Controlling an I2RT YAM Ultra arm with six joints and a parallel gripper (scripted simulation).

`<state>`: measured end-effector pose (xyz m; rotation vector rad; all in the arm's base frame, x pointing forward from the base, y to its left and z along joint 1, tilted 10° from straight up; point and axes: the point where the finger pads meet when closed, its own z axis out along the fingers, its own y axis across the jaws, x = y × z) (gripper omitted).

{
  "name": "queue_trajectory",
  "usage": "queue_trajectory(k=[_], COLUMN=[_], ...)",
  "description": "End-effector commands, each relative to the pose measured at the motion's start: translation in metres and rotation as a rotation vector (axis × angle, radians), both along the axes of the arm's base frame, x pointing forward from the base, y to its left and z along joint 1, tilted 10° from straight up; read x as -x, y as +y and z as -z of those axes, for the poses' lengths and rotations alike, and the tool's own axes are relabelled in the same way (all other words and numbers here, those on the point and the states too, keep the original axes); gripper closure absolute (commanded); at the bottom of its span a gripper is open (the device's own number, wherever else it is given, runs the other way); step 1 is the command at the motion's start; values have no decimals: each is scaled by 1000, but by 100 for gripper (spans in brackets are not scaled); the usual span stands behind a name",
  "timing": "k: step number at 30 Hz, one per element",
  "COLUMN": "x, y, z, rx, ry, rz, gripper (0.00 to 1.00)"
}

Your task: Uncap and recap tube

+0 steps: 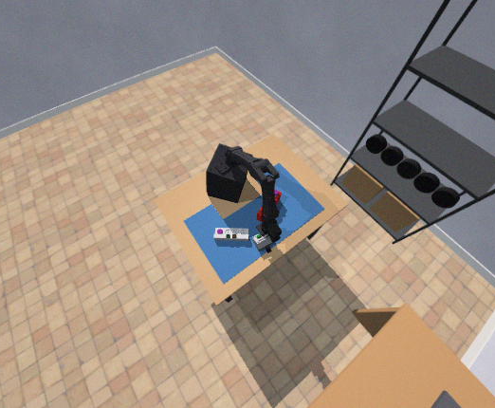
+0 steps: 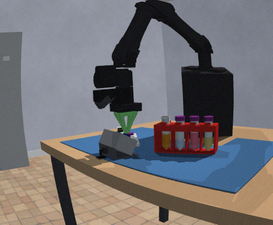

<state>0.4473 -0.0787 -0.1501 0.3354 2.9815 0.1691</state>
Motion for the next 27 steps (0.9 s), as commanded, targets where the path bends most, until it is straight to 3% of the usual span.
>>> queue_trajectory(k=[1, 27], x=[-5, -6], y=[-1, -1], z=[-2, 0], rx=[5, 5], ry=[-17, -17], rz=[1, 1], gripper=[100, 100])
